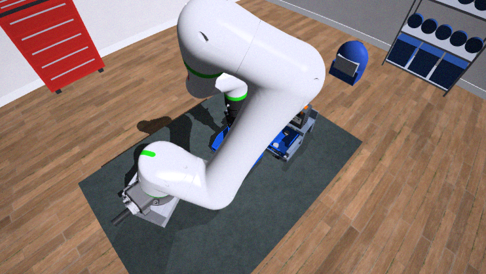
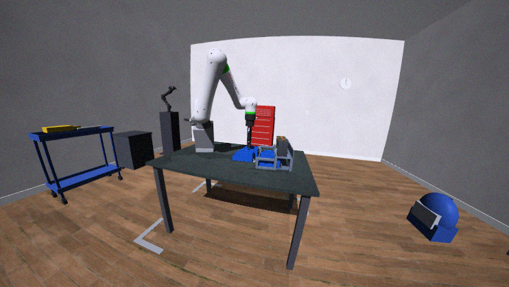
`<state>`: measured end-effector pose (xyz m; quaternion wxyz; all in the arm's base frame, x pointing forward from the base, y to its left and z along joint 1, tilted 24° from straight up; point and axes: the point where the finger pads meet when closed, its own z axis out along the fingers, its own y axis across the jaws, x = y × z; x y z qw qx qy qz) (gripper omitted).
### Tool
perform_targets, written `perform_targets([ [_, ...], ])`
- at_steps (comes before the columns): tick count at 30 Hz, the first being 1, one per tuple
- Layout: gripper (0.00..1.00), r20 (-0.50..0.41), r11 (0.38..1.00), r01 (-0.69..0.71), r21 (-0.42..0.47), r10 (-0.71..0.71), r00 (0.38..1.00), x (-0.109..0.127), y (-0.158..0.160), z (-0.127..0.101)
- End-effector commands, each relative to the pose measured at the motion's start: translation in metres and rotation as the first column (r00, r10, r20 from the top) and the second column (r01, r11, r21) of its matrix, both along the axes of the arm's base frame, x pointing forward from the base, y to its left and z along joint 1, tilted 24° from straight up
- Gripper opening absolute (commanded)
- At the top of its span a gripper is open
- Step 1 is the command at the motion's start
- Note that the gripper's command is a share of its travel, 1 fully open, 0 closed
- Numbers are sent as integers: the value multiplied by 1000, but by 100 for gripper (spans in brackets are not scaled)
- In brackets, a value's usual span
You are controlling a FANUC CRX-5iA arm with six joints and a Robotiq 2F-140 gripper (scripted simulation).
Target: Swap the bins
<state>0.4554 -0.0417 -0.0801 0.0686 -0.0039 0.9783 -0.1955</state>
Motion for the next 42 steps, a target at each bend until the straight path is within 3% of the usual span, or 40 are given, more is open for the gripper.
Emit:
perform_targets([
  [1,24,1,1000,-1,0,1,1000,1,0,0],
  [15,24,1,1000,-1,0,1,1000,1,-1,-3],
  [42,24,1,1000,-1,0,1,1000,6,-14,-35],
])
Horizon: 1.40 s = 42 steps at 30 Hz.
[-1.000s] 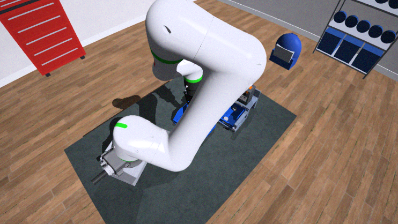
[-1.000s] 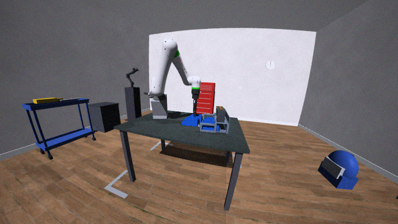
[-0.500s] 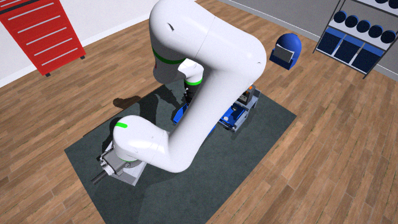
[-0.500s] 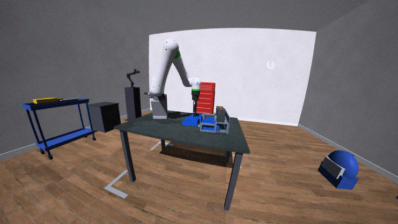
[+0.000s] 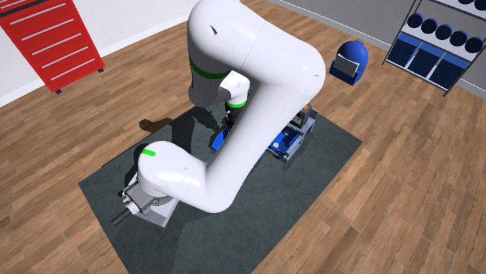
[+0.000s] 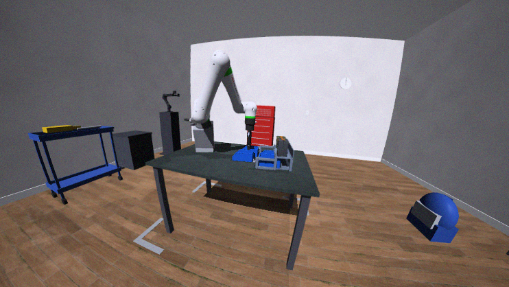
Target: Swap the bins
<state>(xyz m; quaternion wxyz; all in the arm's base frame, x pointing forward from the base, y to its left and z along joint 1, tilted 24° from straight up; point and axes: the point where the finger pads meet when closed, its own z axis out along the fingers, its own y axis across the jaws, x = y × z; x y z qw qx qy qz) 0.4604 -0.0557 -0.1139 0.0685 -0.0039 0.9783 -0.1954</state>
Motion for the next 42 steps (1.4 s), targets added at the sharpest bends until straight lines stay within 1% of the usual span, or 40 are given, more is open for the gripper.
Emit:
perform_targets([
  [1,24,1,1000,-1,0,1,1000,1,-1,-2],
  [27,24,1,1000,-1,0,1,1000,2,-2,-6],
  [28,10,1,1000,-1,0,1,1000,2,-2,-6],
  [42,10,1,1000,-1,0,1,1000,2,-2,-6],
])
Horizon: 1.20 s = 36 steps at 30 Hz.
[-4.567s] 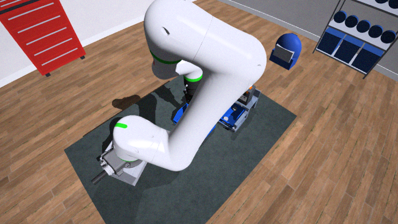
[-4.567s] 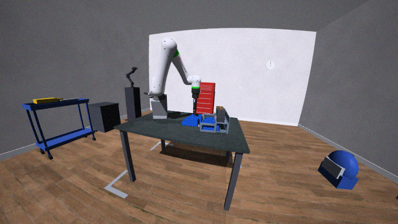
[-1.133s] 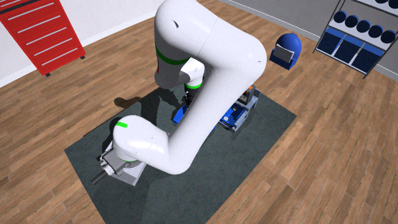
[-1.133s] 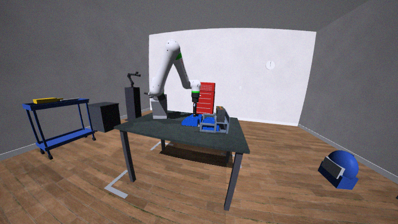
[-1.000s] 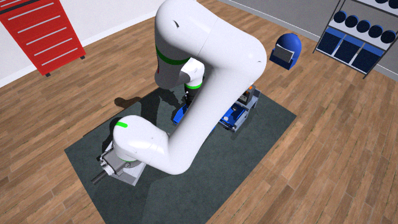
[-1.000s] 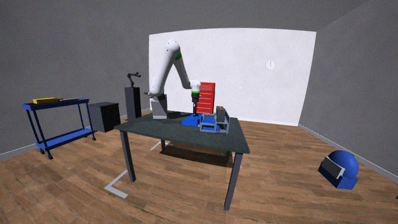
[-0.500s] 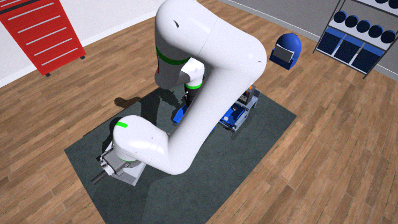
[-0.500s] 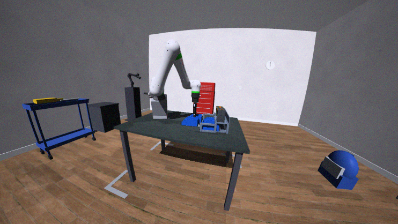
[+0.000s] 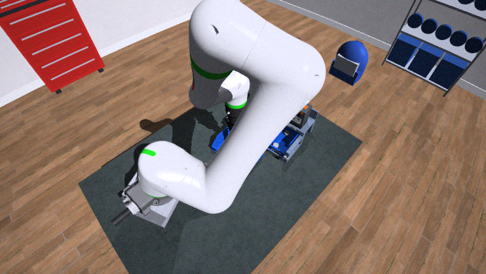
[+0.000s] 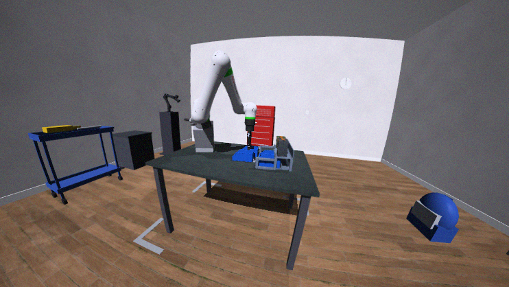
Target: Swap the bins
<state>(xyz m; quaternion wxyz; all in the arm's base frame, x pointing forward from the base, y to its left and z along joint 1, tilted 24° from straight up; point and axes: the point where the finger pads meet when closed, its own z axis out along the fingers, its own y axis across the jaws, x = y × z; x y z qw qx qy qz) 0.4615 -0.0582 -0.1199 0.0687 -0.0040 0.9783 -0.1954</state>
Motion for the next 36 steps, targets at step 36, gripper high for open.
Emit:
perform_targets([
  [36,10,1,1000,0,0,0,1000,-2,7,16],
])
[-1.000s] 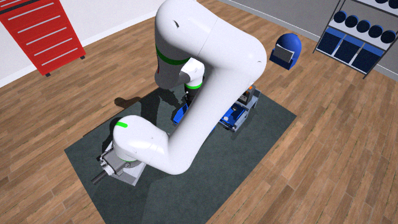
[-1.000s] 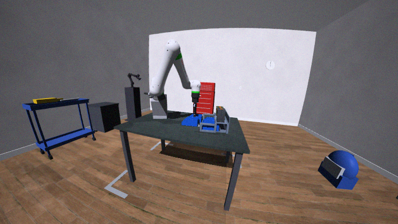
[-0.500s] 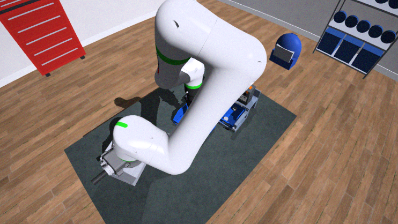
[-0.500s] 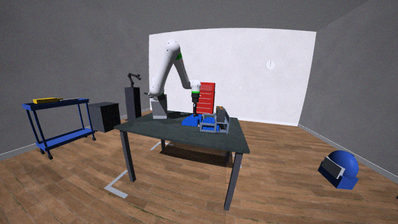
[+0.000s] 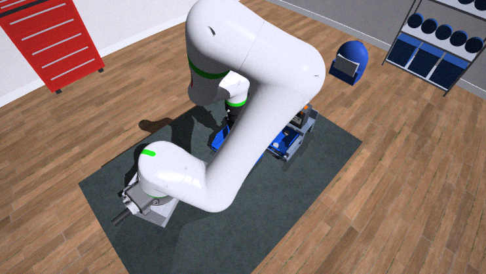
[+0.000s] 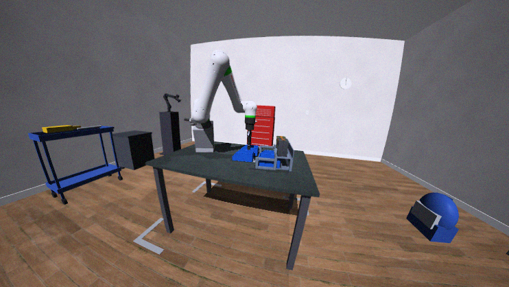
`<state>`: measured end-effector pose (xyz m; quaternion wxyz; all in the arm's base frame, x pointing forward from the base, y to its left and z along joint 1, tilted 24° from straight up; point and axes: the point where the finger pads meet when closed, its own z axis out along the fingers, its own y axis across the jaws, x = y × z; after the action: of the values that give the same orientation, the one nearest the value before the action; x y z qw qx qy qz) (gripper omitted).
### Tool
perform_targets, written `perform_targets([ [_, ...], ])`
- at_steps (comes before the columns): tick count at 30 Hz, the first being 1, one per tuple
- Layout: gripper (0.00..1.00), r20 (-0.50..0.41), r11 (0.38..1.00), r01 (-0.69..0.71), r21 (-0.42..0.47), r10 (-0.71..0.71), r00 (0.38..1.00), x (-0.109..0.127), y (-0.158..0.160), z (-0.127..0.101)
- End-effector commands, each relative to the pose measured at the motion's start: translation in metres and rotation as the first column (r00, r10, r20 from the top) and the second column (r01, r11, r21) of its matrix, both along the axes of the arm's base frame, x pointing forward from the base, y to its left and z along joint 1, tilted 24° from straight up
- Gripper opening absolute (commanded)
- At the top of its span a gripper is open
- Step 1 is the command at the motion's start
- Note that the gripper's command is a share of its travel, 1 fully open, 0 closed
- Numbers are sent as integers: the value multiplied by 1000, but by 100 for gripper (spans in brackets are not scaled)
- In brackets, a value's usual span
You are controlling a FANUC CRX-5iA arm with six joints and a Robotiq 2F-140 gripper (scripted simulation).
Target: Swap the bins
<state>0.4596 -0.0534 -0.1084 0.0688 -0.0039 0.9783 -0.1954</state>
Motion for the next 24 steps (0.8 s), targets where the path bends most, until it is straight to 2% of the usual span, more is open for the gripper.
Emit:
perform_targets([
  [1,10,1,1000,-1,0,1,1000,0,3,6],
  [24,10,1,1000,-1,0,1,1000,-8,25,60],
])
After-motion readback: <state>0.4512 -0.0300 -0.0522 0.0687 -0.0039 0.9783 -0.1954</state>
